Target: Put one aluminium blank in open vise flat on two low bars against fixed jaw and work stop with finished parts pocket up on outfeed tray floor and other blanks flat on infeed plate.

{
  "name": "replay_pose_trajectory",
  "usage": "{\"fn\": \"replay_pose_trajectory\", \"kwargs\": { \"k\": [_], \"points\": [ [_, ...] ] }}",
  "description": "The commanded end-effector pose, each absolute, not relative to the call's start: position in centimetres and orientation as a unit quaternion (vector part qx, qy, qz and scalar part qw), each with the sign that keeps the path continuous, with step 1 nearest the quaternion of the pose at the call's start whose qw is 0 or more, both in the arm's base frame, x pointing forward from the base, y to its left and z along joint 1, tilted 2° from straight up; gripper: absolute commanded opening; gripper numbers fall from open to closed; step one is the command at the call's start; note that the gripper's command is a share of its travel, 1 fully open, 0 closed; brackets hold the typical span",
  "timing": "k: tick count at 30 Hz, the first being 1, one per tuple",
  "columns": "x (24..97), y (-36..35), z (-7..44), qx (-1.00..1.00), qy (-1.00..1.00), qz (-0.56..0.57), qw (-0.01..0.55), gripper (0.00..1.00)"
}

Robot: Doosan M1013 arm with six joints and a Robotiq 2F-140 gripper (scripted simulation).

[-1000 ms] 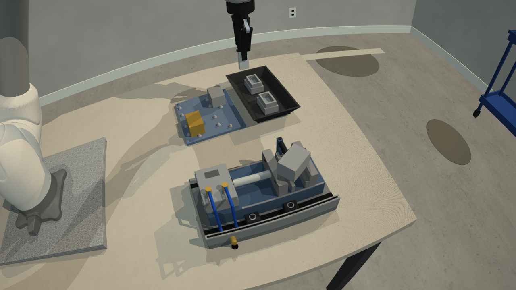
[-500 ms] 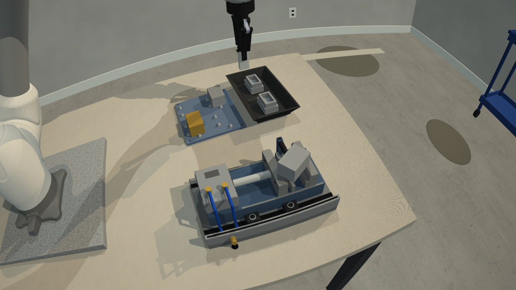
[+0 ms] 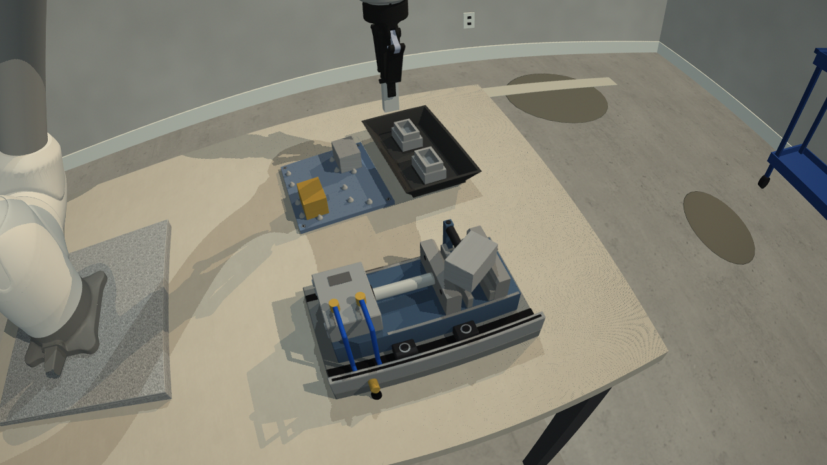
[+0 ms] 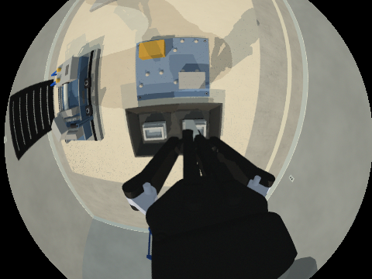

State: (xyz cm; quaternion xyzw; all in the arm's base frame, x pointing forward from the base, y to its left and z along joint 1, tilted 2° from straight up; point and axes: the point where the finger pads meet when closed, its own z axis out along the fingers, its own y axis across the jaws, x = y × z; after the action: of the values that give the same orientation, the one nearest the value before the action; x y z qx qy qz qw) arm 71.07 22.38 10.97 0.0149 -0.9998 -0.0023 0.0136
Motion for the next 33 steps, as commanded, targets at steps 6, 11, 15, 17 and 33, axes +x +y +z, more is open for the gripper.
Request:
{"fn": "replay_pose_trajectory", "kwargs": {
  "k": [6,11,15,17,33],
  "points": [
    [71.1,22.4,11.4,0.015,-1.0,-0.002,0.014,0.0],
    [71.1,22.4,11.8,0.015,-1.0,-0.002,0.014,0.0],
    [71.1,22.4,12.7,0.015,-1.0,-0.002,0.014,0.0],
    [71.1,22.4,13.2,0.015,-1.0,-0.002,0.014,0.0],
    [71.2,22.4,16.9,0.015,-1.0,-0.002,0.014,0.0]
  ]
}}
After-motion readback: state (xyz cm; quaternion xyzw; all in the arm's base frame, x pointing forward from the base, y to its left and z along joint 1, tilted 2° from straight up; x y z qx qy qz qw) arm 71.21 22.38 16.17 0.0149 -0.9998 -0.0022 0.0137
